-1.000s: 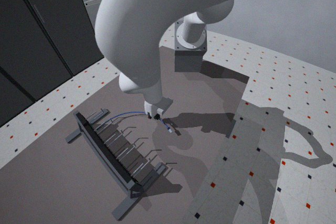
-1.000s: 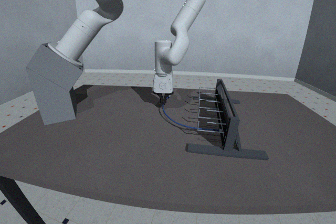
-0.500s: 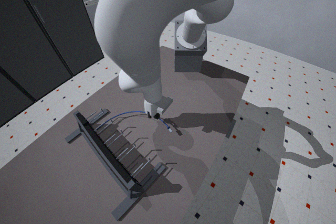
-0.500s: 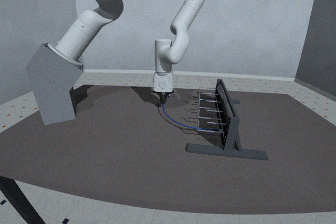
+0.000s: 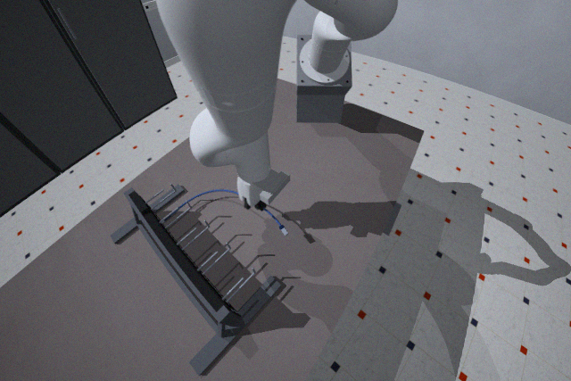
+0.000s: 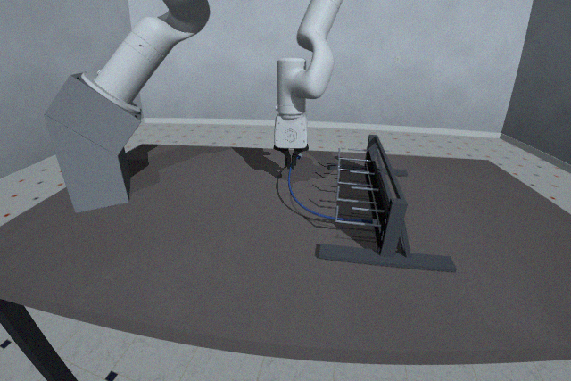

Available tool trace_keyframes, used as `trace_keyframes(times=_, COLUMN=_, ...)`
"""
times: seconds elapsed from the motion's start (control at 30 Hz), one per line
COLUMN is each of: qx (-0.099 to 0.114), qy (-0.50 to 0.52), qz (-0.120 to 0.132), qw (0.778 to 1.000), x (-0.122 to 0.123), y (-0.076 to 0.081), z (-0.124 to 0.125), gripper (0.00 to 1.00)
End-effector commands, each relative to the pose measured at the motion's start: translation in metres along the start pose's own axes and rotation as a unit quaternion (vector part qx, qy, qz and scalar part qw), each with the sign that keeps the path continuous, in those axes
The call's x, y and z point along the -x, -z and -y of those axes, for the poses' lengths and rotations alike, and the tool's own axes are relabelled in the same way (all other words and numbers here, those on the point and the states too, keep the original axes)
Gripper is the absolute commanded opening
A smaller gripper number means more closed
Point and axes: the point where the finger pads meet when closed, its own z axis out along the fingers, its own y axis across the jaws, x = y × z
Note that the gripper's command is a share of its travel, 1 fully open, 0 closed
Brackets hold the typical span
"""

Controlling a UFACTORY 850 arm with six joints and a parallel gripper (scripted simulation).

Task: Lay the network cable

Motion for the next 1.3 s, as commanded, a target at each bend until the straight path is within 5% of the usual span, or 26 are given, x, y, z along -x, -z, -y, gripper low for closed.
trace_keyframes(times=0.0, qx=-0.005, qy=-0.011, qz=-0.002, qw=1.000, x=-0.013, y=0.019, z=-0.036, gripper=0.00)
trace_keyframes(times=0.77, qx=-0.007, qy=-0.046, qz=-0.007, qw=0.999, x=-0.058, y=0.087, z=-0.170, gripper=0.00)
trace_keyframes(times=1.1, qx=-0.007, qy=-0.049, qz=-0.006, qw=0.999, x=-0.060, y=0.092, z=-0.180, gripper=0.00)
trace_keyframes(times=1.27, qx=-0.007, qy=-0.049, qz=-0.006, qw=0.999, x=-0.057, y=0.092, z=-0.215, gripper=0.00)
